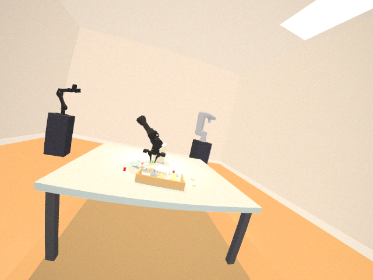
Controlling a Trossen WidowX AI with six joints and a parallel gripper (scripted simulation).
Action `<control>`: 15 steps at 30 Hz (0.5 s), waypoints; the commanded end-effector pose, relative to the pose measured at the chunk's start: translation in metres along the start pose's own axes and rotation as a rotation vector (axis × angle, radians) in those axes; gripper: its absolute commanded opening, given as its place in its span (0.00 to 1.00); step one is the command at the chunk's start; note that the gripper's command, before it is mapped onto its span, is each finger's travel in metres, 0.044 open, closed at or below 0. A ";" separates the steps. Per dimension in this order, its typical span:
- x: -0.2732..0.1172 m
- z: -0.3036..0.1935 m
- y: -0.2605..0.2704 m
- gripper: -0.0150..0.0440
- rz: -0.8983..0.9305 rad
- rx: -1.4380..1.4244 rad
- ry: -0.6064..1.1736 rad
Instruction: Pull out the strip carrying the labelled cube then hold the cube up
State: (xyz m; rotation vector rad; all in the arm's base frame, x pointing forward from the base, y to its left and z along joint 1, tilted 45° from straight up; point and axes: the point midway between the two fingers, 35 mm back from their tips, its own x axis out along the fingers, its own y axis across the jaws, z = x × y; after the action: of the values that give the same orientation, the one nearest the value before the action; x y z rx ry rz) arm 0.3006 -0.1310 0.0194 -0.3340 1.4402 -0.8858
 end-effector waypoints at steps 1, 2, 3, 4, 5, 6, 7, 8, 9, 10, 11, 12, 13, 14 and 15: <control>0.000 -0.016 0.001 0.25 0.000 0.000 -0.001; 0.000 -0.019 0.001 0.25 0.000 0.000 -0.001; 0.000 -0.021 0.001 0.25 0.000 0.000 -0.001; 0.000 -0.022 0.001 0.25 0.000 0.000 -0.001; -0.001 -0.022 0.001 0.25 0.000 0.000 -0.001; -0.003 -0.022 0.001 0.25 0.001 0.000 -0.001; -0.008 -0.021 0.001 0.25 0.001 0.000 0.000; -0.014 -0.021 0.001 0.25 0.002 0.000 0.000; -0.021 -0.021 0.001 0.25 0.002 0.000 0.000; -0.027 -0.021 0.001 0.25 0.002 0.000 0.000; -0.032 -0.021 0.001 0.25 0.002 0.000 0.000; -0.035 -0.022 0.001 0.25 0.002 0.000 0.000; -0.036 -0.022 0.001 0.25 0.002 0.000 0.000; -0.036 -0.022 0.001 0.25 0.002 0.000 0.000; -0.036 -0.022 0.001 0.25 0.002 0.000 0.000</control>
State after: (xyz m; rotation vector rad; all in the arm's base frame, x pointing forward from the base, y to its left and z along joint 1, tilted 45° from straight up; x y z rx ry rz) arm 0.2842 -0.1028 0.0367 -0.3414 1.4390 -0.8836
